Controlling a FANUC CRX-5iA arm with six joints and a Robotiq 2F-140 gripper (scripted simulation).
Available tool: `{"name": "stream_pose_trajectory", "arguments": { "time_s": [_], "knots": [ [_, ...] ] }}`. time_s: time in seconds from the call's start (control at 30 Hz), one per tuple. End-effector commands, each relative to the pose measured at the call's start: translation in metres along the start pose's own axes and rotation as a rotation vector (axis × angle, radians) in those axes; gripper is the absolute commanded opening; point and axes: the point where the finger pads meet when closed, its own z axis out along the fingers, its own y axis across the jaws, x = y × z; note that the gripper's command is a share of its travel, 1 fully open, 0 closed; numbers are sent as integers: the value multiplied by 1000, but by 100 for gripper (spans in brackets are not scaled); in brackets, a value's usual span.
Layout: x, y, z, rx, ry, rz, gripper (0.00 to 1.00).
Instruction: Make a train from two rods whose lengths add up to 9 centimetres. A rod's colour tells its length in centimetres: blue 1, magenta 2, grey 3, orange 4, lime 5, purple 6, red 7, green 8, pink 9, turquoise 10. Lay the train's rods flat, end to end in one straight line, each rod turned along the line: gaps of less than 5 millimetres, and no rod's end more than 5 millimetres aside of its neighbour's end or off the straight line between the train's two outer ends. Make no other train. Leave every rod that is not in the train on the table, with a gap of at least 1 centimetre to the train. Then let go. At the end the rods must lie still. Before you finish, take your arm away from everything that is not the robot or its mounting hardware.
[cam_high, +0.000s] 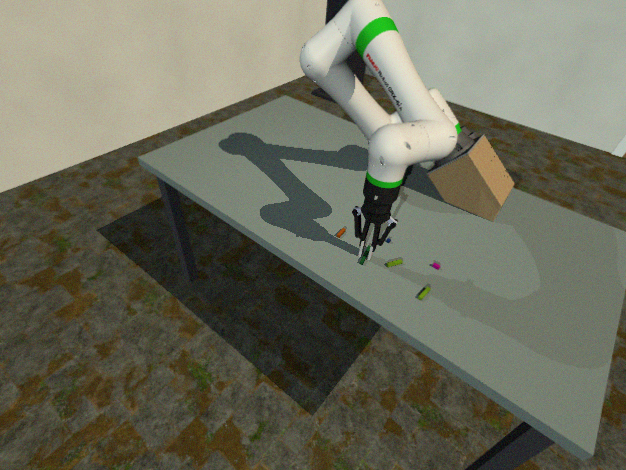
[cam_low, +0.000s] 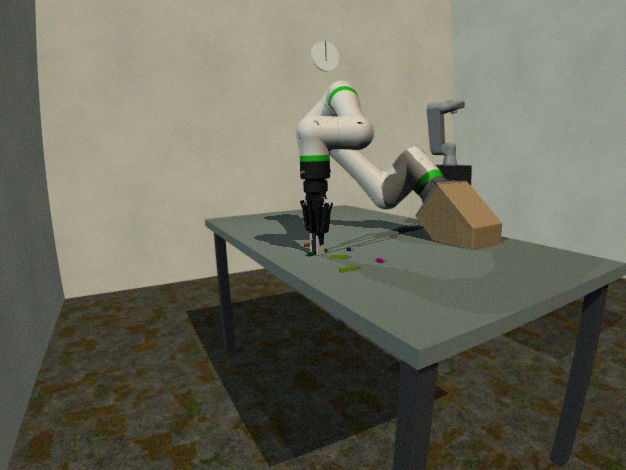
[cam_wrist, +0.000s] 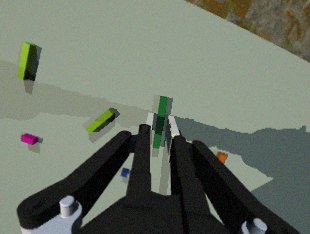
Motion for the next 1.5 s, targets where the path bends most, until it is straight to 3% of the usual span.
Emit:
{"name": "stream_pose_trajectory", "arguments": {
  "time_s": [0.0,0.77,0.8,1.47],
  "knots": [
    [0,0,0,0,0,0,15],
    [0,0,0,0,0,0,15],
    [0,0,0,0,0,0,3],
    [0,0,0,0,0,0,3]
  ]
}}
